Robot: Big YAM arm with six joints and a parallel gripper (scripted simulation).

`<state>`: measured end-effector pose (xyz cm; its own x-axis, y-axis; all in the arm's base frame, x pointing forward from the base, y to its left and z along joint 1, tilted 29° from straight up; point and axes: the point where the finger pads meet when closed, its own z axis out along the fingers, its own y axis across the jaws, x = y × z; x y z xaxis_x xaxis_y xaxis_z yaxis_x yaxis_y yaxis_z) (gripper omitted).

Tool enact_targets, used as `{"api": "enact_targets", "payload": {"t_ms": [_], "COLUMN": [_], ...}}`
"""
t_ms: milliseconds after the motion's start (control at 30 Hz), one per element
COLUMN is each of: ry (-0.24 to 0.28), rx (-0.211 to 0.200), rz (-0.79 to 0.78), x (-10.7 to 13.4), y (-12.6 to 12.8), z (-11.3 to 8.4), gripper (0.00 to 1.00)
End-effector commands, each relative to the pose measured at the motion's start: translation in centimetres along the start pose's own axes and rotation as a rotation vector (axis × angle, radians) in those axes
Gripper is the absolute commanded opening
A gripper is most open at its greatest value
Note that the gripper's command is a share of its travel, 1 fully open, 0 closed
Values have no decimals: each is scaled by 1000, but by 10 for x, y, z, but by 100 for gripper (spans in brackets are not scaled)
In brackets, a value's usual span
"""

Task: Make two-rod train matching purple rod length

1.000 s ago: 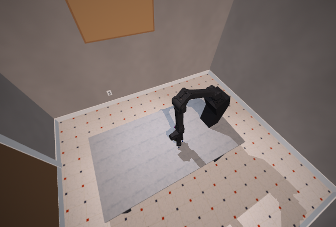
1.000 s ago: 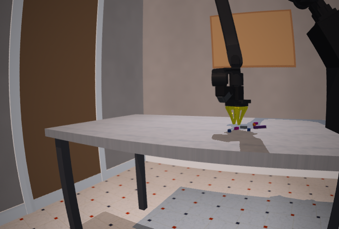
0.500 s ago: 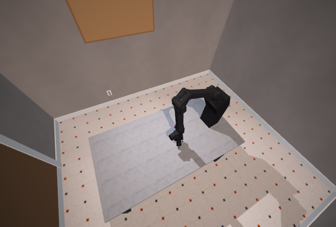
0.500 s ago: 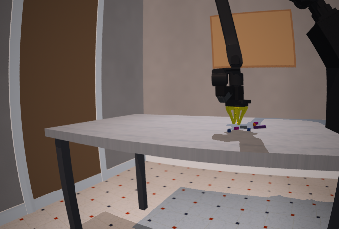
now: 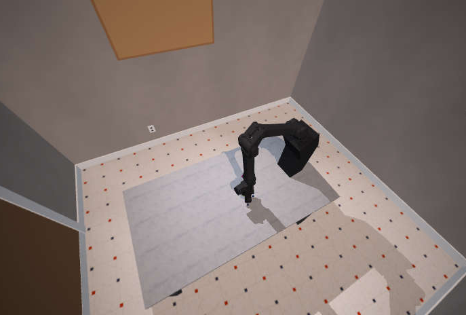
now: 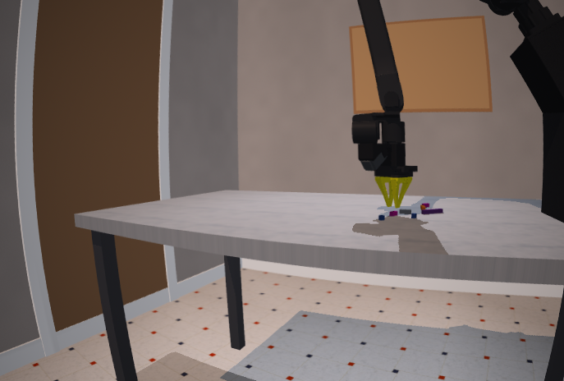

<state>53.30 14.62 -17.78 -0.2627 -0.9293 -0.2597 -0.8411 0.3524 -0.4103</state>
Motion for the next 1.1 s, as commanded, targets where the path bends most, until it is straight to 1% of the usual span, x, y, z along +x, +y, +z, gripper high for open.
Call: {"api": "enact_targets", "payload": {"t_ms": [0, 433, 1067], "ry": [5, 5, 3], "rx": [-9, -10, -8], "rz": [-7, -8, -8], "x": [9, 10, 9], "y": [7, 12, 10], "z": [3, 3, 4], "gripper": [23, 23, 23]}}
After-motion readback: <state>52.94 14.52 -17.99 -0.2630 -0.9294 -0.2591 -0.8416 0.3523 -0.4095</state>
